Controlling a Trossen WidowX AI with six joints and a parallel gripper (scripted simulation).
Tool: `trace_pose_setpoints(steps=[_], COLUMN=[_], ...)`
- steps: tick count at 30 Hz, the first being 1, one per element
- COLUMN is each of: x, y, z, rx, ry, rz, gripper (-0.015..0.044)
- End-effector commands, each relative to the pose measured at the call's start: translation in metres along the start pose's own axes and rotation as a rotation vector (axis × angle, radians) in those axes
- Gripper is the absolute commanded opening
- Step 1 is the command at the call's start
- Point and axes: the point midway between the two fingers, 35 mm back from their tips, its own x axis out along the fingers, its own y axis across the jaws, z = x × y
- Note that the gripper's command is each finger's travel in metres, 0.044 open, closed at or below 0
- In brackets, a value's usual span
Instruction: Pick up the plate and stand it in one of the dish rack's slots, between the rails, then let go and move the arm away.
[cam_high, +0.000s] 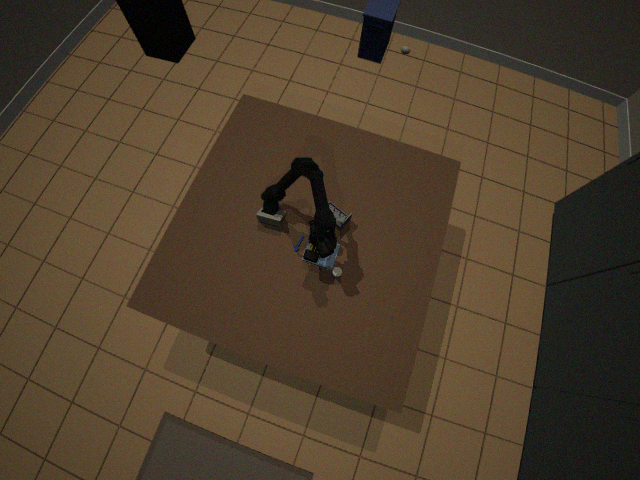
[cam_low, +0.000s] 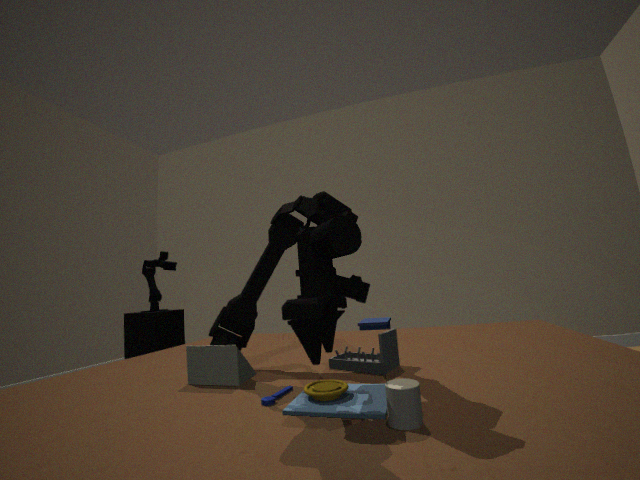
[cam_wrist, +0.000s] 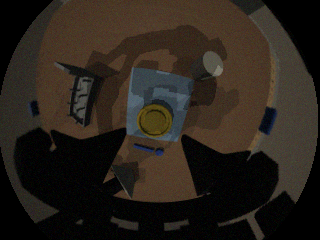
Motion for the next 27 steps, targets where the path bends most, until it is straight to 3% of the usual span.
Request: trace_pose_setpoints(steps=[1, 27], x=[0.007, 0.050], y=[0.000, 0.001], z=[-0.002, 0.001], rx=[0.007, 0.007], ry=[0.004, 0.003], rz=[0.000, 0.002], gripper=[0.0400, 0.0400])
